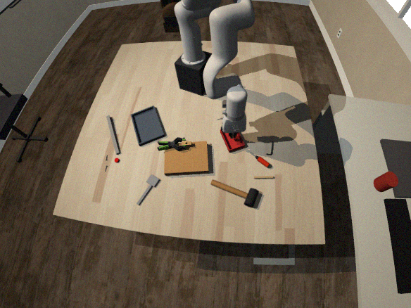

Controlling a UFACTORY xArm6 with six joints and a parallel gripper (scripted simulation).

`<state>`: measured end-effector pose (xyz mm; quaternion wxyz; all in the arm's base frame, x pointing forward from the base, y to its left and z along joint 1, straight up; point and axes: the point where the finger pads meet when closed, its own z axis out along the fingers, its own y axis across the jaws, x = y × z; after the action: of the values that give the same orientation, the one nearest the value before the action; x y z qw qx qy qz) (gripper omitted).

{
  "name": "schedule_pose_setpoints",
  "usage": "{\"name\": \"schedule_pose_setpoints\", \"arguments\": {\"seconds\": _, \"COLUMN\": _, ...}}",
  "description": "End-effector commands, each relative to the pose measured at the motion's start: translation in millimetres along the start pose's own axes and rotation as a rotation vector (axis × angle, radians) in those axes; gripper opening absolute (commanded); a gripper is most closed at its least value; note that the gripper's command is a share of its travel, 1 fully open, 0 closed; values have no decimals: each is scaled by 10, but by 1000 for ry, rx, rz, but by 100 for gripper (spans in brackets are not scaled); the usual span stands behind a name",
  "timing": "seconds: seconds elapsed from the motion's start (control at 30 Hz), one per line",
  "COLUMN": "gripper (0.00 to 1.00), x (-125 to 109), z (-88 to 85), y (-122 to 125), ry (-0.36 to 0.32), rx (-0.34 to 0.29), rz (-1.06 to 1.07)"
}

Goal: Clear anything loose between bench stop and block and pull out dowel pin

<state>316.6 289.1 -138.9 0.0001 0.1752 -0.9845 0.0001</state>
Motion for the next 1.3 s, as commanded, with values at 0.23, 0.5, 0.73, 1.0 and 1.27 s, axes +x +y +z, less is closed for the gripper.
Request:
{"name": "schedule_pose_setpoints", "arguments": {"seconds": 0.23, "gripper": 0, "x": -16, "z": 54, "y": 7, "ry": -4, "rx": -1, "rz": 0}}
{"name": "schedule_pose_setpoints", "arguments": {"seconds": 0.5, "gripper": 0, "x": -16, "z": 96, "y": 7, "ry": -4, "rx": -1, "rz": 0}}
{"name": "schedule_pose_setpoints", "arguments": {"seconds": 0.73, "gripper": 0, "x": -16, "z": 112, "y": 7, "ry": -4, "rx": -1, "rz": 0}}
{"name": "schedule_pose_setpoints", "arguments": {"seconds": 1.0, "gripper": 0, "x": -16, "z": 124, "y": 7, "ry": -4, "rx": -1, "rz": 0}}
{"name": "schedule_pose_setpoints", "arguments": {"seconds": 1.27, "gripper": 0, "x": -16, "z": 126, "y": 7, "ry": -4, "rx": -1, "rz": 0}}
